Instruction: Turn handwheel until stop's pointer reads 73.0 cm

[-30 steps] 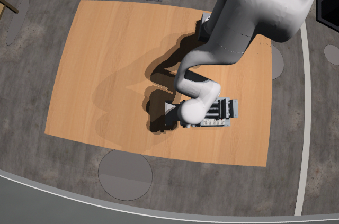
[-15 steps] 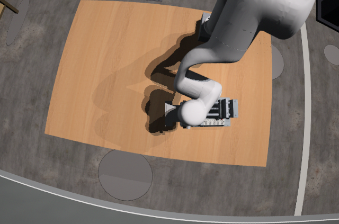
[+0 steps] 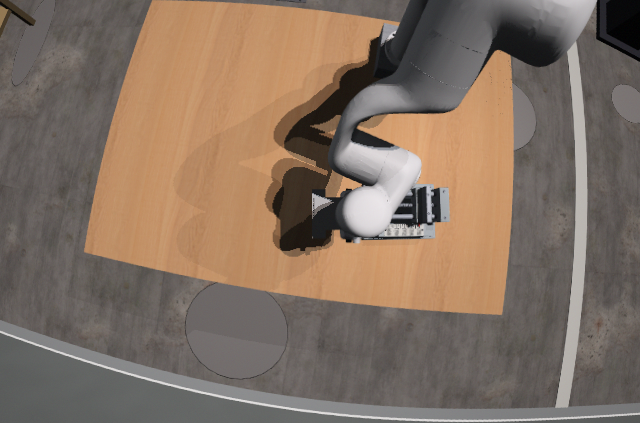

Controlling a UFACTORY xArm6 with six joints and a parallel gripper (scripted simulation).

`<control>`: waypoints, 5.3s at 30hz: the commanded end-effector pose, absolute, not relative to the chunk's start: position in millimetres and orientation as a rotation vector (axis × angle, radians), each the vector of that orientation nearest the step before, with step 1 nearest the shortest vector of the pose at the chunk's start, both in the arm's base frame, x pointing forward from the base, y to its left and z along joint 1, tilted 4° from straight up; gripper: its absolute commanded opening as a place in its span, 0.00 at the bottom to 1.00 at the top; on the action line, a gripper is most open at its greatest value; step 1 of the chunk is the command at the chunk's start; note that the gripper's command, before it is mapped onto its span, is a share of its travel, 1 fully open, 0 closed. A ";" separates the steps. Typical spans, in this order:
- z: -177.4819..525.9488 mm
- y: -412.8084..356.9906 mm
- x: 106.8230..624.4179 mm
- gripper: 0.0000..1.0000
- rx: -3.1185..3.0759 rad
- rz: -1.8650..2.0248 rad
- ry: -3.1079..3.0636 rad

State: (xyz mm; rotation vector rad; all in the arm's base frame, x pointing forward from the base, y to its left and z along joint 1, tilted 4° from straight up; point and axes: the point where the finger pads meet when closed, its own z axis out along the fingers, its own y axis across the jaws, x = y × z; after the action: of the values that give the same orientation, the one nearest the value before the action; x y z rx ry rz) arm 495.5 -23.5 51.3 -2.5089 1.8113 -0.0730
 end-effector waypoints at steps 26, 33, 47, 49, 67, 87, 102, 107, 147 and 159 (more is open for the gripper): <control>61.9 -25.8 489.9 0.06 -2.508 -0.075 1.812; 63.1 -26.1 488.7 0.06 -2.508 -0.075 1.812; 65.5 -27.1 485.8 0.06 -2.508 -0.075 1.812; 65.6 -27.1 485.6 0.06 -2.508 -0.075 1.812; 67.1 -27.9 483.2 0.06 -2.508 -0.075 1.812; 68.1 -28.5 481.3 0.06 -2.508 -0.075 1.812; 68.4 -28.7 480.7 0.06 -2.508 -0.075 1.812; 68.5 -28.8 480.5 0.06 -2.508 -0.075 1.812; 68.6 -28.8 480.3 0.06 -2.508 -0.075 1.812; 68.6 -28.8 480.3 0.57 -2.508 -0.075 1.812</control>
State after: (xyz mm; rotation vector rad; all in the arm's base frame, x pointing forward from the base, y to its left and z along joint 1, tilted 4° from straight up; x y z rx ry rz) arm 478.1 -29.0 66.2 -2.5109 1.8145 -0.0662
